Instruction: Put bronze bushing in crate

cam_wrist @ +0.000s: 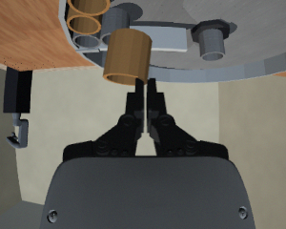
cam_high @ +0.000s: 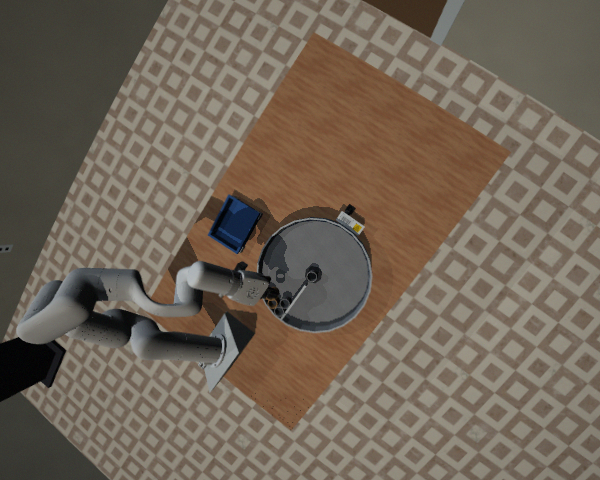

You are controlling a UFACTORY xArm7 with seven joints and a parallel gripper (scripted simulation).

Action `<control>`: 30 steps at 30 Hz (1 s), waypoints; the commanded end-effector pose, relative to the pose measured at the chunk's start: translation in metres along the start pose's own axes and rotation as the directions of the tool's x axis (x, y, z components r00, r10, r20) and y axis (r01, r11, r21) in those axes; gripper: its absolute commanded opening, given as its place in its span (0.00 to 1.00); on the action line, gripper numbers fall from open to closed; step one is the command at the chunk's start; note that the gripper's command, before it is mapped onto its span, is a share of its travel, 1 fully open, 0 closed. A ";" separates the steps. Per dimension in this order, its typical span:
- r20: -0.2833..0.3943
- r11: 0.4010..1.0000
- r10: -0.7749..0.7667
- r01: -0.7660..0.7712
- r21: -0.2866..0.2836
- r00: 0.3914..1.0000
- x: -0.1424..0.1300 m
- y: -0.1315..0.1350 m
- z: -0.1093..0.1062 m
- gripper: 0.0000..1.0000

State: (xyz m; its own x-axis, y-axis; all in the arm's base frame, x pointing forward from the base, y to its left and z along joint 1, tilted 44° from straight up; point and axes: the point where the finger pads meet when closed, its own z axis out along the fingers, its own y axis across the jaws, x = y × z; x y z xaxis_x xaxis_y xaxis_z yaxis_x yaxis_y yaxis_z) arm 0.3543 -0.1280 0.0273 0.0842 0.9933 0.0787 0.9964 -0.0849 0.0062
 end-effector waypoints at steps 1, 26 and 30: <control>0.008 1.000 0.005 -0.005 0.002 1.000 0.026 0.012 -0.025 0.00; 0.008 1.000 0.005 -0.005 0.002 1.000 0.157 0.067 -0.133 0.00; 0.008 1.000 0.005 -0.005 0.002 1.000 0.182 0.078 -0.154 0.00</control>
State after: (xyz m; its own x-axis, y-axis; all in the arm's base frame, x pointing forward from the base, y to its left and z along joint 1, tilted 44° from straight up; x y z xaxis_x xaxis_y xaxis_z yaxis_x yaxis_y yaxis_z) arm 0.4316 0.0146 0.1722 0.0858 0.9936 0.0729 0.9963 -0.0864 0.0050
